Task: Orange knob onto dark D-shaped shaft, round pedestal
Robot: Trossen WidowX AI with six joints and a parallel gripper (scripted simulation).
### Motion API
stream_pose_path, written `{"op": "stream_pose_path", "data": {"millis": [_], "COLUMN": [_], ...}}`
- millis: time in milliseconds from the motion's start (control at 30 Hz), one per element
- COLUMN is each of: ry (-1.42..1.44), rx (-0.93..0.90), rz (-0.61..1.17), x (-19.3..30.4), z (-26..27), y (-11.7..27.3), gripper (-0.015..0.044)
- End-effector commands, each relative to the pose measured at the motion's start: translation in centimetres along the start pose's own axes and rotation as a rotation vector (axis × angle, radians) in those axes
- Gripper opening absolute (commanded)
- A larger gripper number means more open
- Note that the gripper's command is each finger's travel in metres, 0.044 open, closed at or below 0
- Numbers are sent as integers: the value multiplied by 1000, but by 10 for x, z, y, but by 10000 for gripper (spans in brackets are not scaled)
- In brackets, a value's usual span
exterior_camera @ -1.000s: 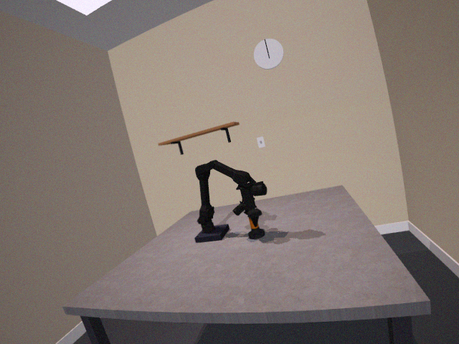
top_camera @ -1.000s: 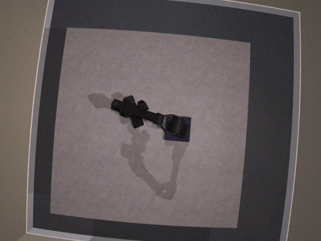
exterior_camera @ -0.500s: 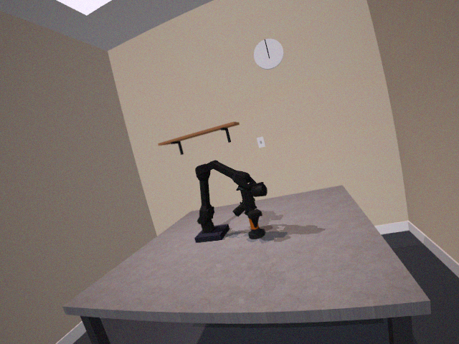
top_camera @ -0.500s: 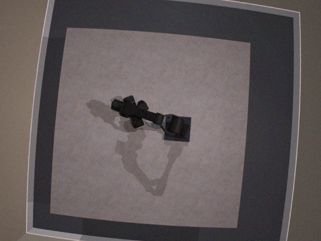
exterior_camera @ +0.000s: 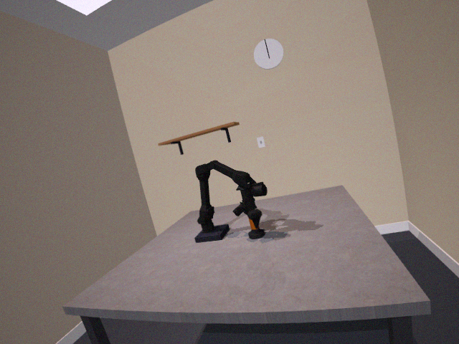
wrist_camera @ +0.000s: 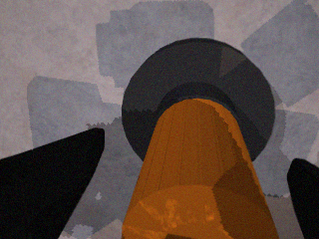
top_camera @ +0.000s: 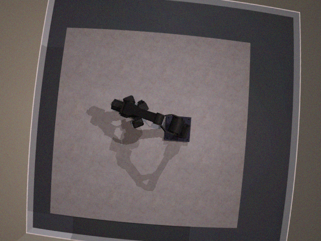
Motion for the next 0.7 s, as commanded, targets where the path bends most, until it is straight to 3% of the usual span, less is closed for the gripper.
{"op": "stream_pose_path", "data": {"millis": [0, 167, 400, 667], "ry": [0, 0, 0, 0], "rx": [0, 0, 0, 0], "rz": [0, 0, 0, 0], "x": [0, 1, 0, 2], "z": [0, 1, 0, 3], "y": [0, 9, 93, 95], "gripper": [440, 440, 440, 440]}}
Point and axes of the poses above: the point midway between the two fingers, 35 mm back from their tips, its own y axis back along the fingers, its own z axis across the jaws, x = y × z, the point moved 9 cm from there along y, back along the fingers, and after that the axes turned 13 degrees about y, right-handed, at the moved point
